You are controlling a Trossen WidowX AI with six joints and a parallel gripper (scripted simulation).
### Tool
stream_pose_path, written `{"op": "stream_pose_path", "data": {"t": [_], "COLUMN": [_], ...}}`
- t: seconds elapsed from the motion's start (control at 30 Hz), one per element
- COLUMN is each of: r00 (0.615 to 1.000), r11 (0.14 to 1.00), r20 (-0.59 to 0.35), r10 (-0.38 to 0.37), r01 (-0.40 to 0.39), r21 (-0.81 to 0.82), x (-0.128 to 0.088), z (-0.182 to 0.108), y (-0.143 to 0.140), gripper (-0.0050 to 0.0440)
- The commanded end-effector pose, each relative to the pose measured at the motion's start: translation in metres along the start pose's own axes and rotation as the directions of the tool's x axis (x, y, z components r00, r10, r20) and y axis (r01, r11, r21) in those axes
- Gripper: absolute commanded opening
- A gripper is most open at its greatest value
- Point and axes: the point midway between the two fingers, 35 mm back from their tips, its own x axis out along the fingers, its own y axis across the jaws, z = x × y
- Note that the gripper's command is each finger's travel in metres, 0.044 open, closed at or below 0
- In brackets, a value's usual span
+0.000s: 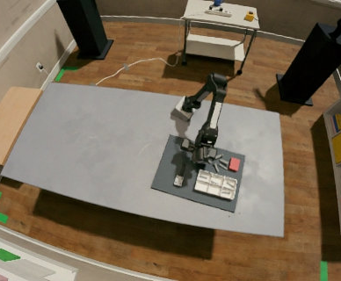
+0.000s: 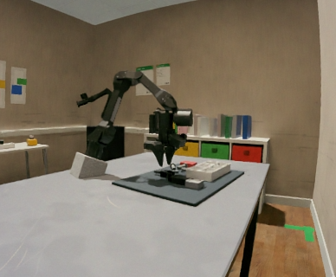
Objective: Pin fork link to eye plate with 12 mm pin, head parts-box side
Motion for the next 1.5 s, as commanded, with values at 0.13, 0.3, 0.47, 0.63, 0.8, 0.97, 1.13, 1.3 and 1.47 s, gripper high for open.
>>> {"op": "stream_pose_path", "data": {"t": [0.13, 0.3, 0.47, 0.63, 0.8, 0.97, 1.13, 1.3, 1.47], "r00": [1.000, 1.000, 1.000, 1.000, 1.000, 1.000, 1.000, 1.000, 1.000], "r11": [1.000, 1.000, 1.000, 1.000, 1.000, 1.000, 1.000, 1.000, 1.000], "r20": [0.001, 0.002, 0.002, 0.002, 0.002, 0.002, 0.002, 0.003, 0.003], "r10": [0.002, 0.001, 0.000, 0.000, 0.000, 0.000, 0.000, 0.000, -0.001], "r01": [-0.002, -0.001, 0.000, 0.000, 0.000, 0.000, 0.000, 0.000, 0.001], "r21": [-0.001, 0.000, 0.000, 0.000, 0.000, 0.000, -0.001, -0.001, 0.000], "x": [0.005, 0.011, 0.015, 0.021, 0.028, 0.031, 0.036, 0.039, 0.040], "z": [-0.001, 0.000, 0.000, 0.000, 0.000, 0.000, 0.000, 0.000, 0.000], "y": [0.001, 0.001, 0.001, 0.001, 0.001, 0.001, 0.001, 0.001, 0.000], "gripper": [0.0210, 0.0210, 0.0210, 0.0210, 0.0210, 0.0210, 0.0210, 0.0210, 0.0210]}}
